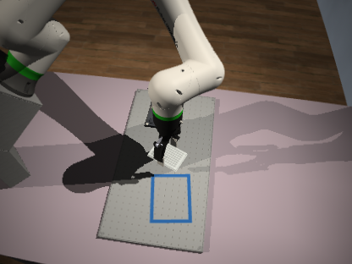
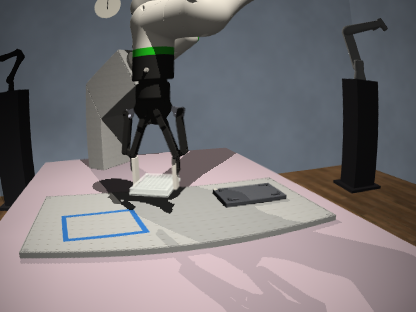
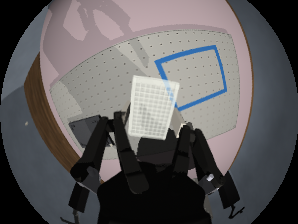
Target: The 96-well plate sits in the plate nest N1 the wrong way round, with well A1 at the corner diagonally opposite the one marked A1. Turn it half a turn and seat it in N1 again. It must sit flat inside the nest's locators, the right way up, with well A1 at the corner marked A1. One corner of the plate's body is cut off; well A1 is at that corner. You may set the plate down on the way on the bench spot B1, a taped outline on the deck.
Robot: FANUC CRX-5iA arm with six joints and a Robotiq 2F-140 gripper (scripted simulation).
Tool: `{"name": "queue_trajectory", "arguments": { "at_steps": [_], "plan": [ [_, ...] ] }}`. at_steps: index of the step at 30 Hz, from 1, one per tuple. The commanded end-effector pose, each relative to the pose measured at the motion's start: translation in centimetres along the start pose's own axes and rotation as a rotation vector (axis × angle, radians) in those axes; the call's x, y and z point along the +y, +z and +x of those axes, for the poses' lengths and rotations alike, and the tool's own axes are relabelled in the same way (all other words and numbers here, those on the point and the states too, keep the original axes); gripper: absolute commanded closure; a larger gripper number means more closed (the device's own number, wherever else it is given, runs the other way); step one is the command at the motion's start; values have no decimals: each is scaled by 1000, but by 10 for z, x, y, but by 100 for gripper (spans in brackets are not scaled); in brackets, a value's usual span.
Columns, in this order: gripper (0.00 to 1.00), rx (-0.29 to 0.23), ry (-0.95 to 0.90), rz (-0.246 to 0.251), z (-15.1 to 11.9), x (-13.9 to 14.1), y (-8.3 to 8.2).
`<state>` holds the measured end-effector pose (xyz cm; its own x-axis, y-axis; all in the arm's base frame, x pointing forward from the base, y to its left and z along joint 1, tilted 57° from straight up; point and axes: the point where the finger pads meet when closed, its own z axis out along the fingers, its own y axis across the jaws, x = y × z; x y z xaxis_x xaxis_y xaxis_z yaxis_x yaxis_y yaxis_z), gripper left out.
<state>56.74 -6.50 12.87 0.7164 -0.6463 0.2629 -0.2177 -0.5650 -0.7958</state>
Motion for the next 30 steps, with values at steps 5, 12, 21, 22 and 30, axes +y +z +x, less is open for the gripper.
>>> {"name": "queue_trajectory", "arguments": {
  "at_steps": [5,12,21,22,30],
  "plan": [
    [100,6,-251,4,-17,-22,-1],
    [100,6,-251,4,-27,-36,-2],
    [100,6,-251,4,-45,-60,-3],
    [100,6,-251,4,-47,-62,-3],
    [100,6,-251,4,-60,-78,-3]
  ]
}}
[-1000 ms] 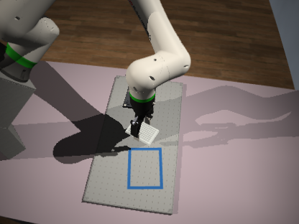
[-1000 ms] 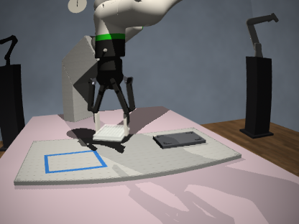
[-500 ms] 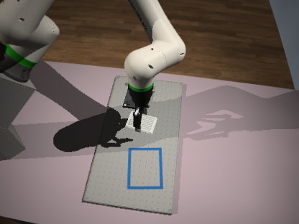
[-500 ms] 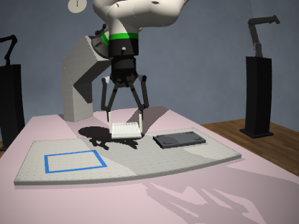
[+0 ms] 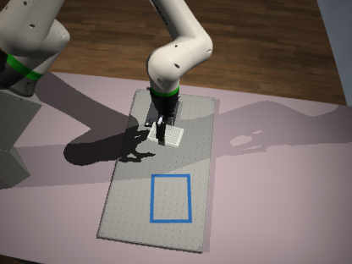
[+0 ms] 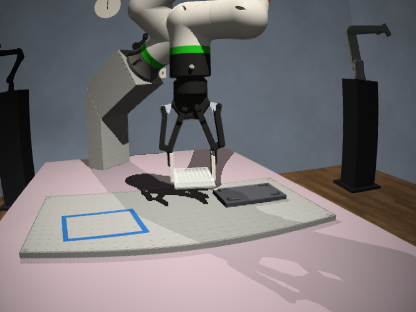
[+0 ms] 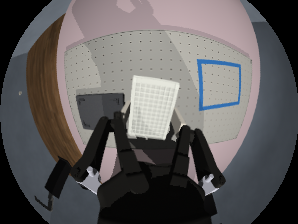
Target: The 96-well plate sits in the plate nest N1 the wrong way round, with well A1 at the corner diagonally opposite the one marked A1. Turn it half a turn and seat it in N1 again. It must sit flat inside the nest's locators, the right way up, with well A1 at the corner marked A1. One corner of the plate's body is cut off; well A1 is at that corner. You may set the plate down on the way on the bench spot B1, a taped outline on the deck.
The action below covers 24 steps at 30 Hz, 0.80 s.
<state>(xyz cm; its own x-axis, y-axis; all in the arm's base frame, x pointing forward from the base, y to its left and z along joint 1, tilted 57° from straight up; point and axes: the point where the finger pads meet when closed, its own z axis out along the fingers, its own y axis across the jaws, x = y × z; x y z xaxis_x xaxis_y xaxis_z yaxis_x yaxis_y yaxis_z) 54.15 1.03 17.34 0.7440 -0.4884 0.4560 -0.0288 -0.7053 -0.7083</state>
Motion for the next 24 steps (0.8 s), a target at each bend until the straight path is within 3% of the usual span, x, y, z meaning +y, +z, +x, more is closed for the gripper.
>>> {"name": "queue_trajectory", "arguments": {
  "at_steps": [1,24],
  "plan": [
    [100,0,1,-2,-4,-9,0],
    [100,0,1,-2,-31,-74,-2]
  ]
}}
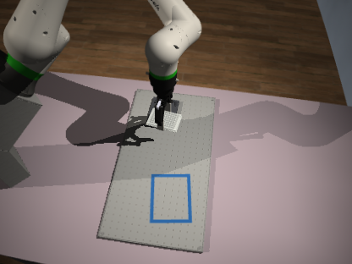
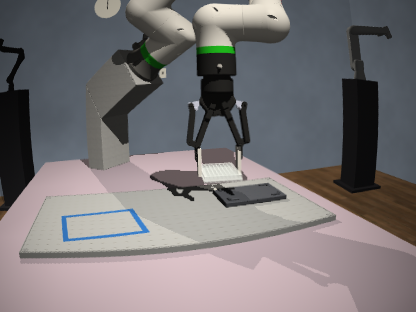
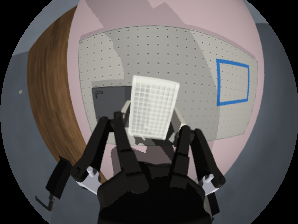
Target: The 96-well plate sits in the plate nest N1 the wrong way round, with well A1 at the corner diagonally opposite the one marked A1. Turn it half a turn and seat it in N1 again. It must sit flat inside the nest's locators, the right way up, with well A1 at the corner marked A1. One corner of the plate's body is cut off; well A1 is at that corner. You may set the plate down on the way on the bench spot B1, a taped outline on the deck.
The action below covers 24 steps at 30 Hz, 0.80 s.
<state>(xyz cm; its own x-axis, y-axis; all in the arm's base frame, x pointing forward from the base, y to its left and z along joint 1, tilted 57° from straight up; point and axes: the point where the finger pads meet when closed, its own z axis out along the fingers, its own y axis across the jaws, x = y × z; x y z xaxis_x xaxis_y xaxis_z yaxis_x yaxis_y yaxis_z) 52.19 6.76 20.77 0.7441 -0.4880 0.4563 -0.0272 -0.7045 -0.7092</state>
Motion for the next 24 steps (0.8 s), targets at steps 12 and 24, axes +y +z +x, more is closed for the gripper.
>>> {"name": "queue_trajectory", "arguments": {
  "at_steps": [12,24],
  "plan": [
    [100,0,1,-4,-17,-40,-1],
    [100,0,1,-4,-31,-74,-2]
  ]
}}
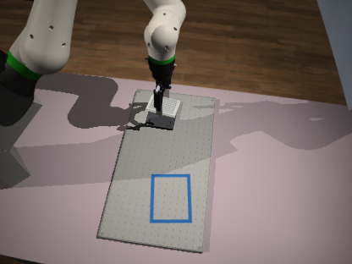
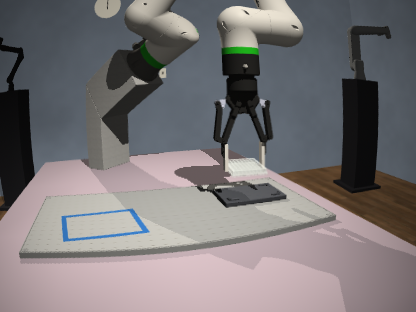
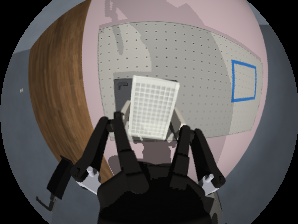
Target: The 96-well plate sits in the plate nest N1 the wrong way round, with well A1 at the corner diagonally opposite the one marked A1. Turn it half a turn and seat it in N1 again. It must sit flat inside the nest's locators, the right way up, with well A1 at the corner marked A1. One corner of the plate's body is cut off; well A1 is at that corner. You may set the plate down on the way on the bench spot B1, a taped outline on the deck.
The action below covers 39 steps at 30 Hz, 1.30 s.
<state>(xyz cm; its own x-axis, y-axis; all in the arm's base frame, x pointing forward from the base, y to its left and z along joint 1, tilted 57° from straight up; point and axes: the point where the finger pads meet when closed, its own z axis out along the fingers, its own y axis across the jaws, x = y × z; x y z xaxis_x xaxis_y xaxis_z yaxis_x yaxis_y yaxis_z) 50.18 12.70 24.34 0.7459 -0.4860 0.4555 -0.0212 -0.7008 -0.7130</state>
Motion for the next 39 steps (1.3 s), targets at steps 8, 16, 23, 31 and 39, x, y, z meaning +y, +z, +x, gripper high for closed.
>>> {"name": "queue_trajectory", "arguments": {
  "at_steps": [8,16,23,31,39],
  "plan": [
    [100,3,2,-12,-8,-17,0],
    [100,1,-265,-12,-8,-17,0],
    [100,0,-431,-12,-8,-17,0],
    [100,-1,-698,-13,-8,-17,0],
    [100,-3,-898,-12,-8,-17,0]
  ]
}}
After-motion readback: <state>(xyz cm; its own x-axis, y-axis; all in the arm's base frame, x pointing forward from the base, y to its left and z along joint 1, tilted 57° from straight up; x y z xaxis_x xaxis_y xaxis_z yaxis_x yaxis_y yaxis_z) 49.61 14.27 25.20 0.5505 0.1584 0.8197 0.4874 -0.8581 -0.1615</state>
